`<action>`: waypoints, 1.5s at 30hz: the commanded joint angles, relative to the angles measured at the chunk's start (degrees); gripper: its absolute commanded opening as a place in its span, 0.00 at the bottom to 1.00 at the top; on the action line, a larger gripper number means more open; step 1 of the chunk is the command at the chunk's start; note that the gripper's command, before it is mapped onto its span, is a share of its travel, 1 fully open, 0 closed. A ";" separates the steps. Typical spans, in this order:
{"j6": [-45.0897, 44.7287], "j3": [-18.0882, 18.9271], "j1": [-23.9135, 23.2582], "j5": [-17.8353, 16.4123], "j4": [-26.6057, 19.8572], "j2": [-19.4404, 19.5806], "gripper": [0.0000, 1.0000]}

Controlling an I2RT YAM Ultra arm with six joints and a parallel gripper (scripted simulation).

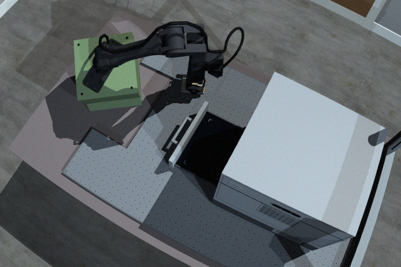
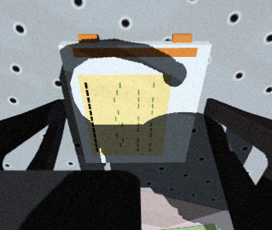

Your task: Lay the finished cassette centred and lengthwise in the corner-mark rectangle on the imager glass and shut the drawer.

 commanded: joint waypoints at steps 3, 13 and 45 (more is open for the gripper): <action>-0.56 1.68 -0.03 0.22 1.36 0.98 1.00; -0.45 1.54 0.10 0.25 1.58 0.31 1.00; -0.29 -0.37 0.12 0.05 1.28 -0.23 1.00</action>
